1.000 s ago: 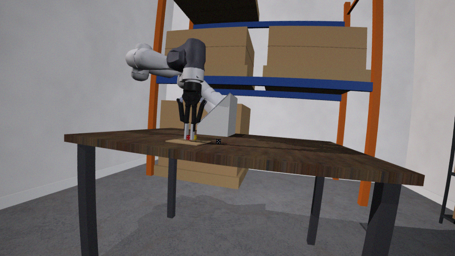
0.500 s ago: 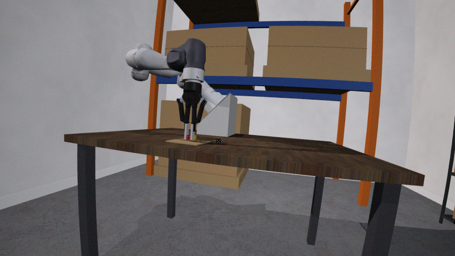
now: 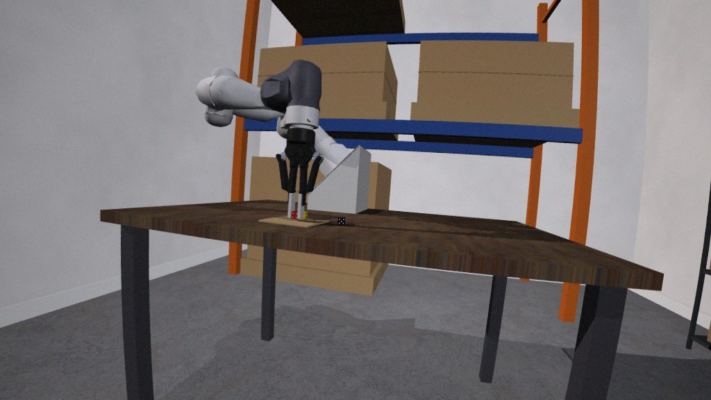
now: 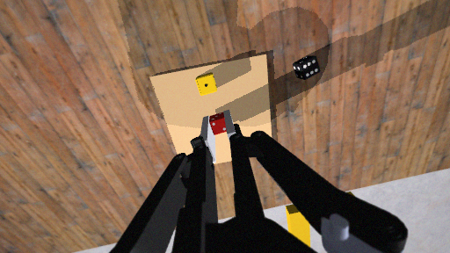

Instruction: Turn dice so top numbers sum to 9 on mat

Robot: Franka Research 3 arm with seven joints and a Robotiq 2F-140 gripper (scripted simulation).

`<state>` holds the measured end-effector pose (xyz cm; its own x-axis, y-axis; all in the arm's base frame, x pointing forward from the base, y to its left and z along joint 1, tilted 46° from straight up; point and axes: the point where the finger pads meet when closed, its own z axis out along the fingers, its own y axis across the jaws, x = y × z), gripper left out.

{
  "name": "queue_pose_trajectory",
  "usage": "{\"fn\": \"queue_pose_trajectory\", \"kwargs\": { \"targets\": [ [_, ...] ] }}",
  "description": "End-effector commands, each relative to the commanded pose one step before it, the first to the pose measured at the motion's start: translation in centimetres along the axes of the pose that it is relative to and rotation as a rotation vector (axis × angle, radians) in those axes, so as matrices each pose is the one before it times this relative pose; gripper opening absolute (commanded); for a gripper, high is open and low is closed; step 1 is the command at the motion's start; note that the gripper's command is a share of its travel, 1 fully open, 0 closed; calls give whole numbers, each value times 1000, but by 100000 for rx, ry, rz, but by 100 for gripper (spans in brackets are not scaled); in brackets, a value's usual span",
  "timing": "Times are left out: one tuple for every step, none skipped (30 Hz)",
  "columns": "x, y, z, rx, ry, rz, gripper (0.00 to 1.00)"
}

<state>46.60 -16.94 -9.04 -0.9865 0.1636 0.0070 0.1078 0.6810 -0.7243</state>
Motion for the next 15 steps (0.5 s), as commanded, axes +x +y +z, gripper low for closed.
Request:
{"fn": "queue_pose_trajectory", "kwargs": {
  "targets": [
    [-81,117,85,-330,-125,501,9],
    [0,0,0,0,0,0,9],
    [0,0,10,0,0,0,9],
    [0,0,14,0,0,0,9],
    [0,0,17,0,0,0,9],
    [0,0,20,0,0,0,9],
    [0,0,23,0,0,0,9],
    [0,0,25,0,0,0,9],
    [0,0,26,0,0,0,9],
    [0,0,27,0,0,0,9],
    [0,0,27,0,0,0,9],
    [0,0,26,0,0,0,9],
    [0,0,25,0,0,0,9],
    [0,0,23,0,0,0,9],
    [0,0,20,0,0,0,9]
  ]
}}
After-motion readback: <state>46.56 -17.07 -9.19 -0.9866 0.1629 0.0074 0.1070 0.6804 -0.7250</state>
